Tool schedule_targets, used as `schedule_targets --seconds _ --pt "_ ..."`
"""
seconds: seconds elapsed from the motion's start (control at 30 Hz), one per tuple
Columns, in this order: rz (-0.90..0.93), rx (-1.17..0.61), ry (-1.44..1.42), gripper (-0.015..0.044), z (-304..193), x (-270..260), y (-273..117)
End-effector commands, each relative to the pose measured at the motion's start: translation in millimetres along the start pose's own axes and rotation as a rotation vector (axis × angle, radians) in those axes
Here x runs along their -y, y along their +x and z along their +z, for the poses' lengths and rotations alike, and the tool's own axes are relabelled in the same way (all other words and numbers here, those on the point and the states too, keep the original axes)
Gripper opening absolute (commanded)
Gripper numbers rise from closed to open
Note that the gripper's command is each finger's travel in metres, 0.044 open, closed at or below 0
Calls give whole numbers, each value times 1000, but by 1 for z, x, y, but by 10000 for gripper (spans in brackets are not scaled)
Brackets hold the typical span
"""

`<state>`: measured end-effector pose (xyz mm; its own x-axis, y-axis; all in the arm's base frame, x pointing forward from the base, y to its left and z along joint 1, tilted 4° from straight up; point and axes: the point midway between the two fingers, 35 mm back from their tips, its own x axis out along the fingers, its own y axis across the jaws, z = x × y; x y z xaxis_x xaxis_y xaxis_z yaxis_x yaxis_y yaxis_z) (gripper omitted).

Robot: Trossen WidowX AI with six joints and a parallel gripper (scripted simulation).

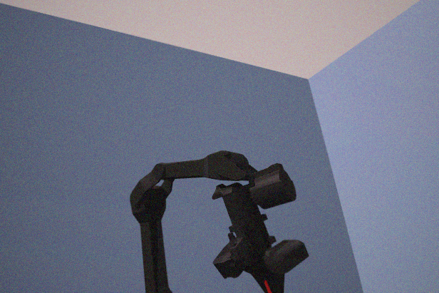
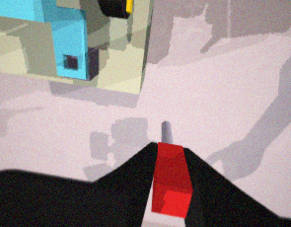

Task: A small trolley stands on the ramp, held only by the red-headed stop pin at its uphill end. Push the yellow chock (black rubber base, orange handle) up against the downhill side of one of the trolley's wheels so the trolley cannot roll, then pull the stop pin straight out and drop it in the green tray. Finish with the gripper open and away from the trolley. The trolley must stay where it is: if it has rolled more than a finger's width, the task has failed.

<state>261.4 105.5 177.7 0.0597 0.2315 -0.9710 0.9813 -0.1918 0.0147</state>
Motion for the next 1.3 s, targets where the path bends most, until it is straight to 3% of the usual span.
schedule_targets --seconds 0.0,1.27 --pt "6 1 2 0 8 0 -2" --pt "7 16 1 0 158 -3 -20"
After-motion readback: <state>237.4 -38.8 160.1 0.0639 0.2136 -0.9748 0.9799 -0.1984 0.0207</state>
